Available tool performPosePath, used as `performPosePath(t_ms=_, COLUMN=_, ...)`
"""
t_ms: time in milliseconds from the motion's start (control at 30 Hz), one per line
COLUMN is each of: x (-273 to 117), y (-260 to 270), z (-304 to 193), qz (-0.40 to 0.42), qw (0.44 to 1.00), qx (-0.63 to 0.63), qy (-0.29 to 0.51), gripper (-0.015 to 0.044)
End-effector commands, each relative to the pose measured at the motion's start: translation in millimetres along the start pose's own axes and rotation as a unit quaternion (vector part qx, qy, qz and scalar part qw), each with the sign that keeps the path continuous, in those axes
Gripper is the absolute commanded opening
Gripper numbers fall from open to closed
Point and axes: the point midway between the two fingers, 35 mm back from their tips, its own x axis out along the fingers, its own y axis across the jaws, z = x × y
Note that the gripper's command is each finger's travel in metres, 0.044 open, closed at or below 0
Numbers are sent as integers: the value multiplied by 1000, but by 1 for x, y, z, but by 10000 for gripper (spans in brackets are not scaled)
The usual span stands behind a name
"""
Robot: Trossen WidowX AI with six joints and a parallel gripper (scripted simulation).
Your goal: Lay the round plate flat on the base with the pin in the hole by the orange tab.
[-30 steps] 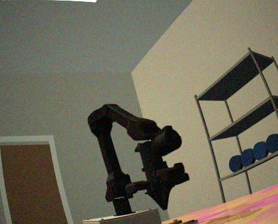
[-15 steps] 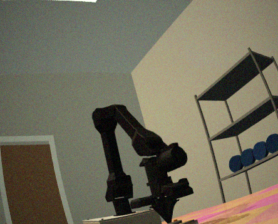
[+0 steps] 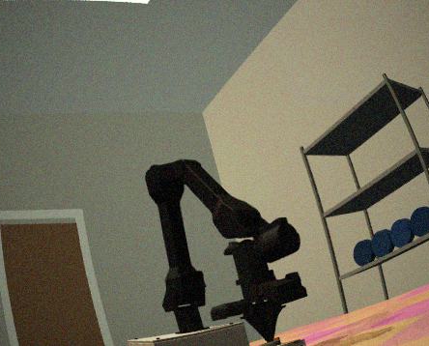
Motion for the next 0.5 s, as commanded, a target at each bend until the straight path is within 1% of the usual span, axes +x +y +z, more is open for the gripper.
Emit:
performPosePath(t_ms=0, x=1, y=7, z=5, qz=5, qw=1000, qx=0, qy=-1, gripper=0)
performPosePath(t_ms=467, x=0, y=17, z=20, qz=5, qw=1000, qx=0, qy=-2, gripper=0)
